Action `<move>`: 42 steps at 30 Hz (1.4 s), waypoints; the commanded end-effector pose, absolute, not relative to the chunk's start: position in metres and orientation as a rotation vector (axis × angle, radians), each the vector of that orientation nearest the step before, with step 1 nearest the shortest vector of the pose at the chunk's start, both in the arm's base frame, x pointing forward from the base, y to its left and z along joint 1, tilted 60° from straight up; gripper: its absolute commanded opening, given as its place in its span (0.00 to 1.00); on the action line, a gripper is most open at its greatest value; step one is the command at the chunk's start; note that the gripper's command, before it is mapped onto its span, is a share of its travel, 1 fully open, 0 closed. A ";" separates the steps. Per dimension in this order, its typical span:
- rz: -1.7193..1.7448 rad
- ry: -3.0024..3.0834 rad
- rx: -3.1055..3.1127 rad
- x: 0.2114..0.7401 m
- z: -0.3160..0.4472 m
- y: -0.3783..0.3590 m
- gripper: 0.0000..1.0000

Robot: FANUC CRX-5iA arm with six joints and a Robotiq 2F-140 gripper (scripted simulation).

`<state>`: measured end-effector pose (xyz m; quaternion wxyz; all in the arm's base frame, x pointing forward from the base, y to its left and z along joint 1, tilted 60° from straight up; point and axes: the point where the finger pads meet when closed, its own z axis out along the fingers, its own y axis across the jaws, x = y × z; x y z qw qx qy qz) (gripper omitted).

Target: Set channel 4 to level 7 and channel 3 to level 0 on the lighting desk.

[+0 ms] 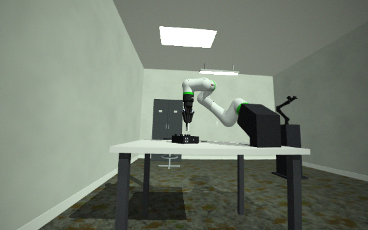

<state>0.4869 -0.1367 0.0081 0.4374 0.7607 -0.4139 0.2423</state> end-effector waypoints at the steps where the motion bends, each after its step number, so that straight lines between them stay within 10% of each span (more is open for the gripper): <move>1: 0.601 -1.030 1.892 0.487 0.008 -0.137 0.00; 42: 0.597 -1.033 1.893 0.487 -0.004 -0.154 0.00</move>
